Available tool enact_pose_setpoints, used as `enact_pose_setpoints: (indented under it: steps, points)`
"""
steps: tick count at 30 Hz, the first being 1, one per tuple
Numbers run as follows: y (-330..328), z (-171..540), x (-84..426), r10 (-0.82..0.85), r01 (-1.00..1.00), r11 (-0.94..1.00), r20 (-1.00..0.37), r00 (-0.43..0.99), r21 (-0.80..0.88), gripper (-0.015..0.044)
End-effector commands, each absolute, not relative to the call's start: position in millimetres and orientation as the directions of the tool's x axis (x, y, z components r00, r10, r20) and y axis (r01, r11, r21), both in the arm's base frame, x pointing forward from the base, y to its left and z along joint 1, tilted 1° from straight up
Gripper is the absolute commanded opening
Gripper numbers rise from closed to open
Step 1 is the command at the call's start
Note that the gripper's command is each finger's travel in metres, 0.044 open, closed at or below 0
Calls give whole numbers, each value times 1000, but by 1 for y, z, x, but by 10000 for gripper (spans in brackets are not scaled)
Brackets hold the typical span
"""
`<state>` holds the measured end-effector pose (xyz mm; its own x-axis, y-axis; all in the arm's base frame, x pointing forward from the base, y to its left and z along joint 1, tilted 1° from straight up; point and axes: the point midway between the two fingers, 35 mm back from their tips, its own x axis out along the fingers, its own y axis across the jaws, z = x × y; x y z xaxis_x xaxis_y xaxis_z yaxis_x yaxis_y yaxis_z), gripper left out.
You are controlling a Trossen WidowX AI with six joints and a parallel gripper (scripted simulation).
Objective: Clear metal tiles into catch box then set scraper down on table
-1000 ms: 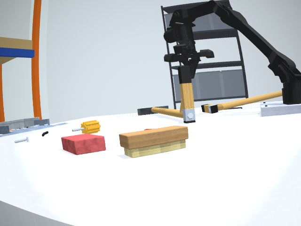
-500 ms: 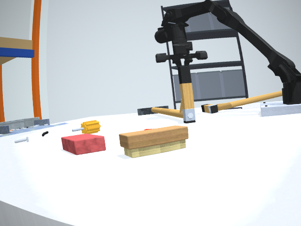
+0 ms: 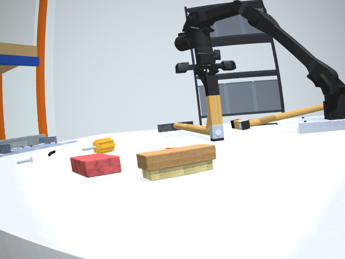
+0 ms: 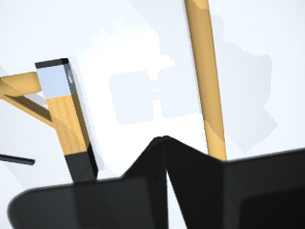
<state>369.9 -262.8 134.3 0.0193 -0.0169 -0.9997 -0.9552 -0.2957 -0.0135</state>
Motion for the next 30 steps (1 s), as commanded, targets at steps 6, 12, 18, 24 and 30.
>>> enact_pose_setpoints:
  steps: [6,12,18,24,30]
  points:
    - [-264,115,372,-10,-949,-314,-1000,12,-8,0]
    - [-265,104,373,-11,-946,-323,-1000,12,-8,0]
    - [-265,94,374,-11,-943,-332,-1000,13,-8,0]
    - [-265,83,374,-11,-940,-341,-1000,13,-9,0]
    - [-265,72,374,-11,-937,-350,-1000,13,-9,0]
